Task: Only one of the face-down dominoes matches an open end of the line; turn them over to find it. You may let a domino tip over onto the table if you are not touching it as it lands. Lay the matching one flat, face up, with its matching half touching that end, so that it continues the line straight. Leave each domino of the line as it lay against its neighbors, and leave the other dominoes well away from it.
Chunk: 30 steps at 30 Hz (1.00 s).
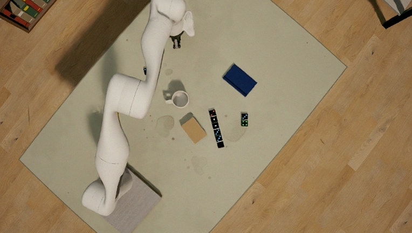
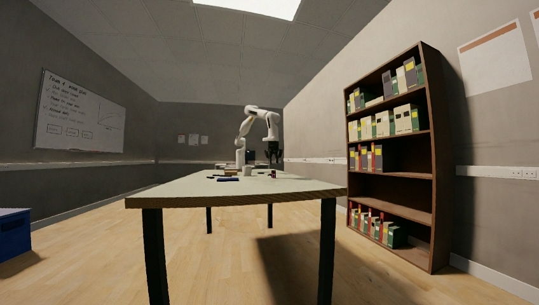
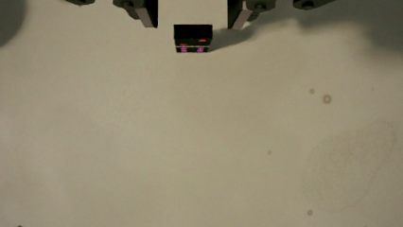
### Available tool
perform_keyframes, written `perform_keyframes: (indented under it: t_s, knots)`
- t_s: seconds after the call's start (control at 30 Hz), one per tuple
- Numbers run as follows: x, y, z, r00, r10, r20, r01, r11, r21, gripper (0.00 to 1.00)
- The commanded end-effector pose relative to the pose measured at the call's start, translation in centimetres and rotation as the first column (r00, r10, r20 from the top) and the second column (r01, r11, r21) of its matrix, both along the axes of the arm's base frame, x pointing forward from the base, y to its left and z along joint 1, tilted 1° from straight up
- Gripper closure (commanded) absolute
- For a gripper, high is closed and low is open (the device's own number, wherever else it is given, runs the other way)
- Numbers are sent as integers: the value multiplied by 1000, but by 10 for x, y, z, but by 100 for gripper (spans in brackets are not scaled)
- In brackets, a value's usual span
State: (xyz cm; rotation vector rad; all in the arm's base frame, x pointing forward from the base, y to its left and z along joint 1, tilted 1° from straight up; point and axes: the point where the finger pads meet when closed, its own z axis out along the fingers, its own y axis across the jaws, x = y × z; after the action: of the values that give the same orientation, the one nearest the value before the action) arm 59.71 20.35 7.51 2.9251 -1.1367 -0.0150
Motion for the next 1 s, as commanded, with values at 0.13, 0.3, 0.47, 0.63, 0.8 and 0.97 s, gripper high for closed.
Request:
perform_keyframes:
  t_s: [0.13, 0.3, 0.47, 0.63, 0.8, 0.97]
  knots:
    - [1, 0, 1, 1000, 20, 1, -20, 1000, -1, 51]
    - [1, 0, 1, 1000, 21, 1, -21, 1000, -1, 51]
    - [1, 0, 1, 1000, 21, 1, -21, 1000, -1, 51]
    - [1, 0, 1, 1000, 21, 1, -21, 1000, -1, 51]
    - [1, 0, 1, 1000, 21, 1, -21, 1000, -1, 51]
    - [1, 0, 1, 1000, 21, 1, -21, 1000, -1, 51]
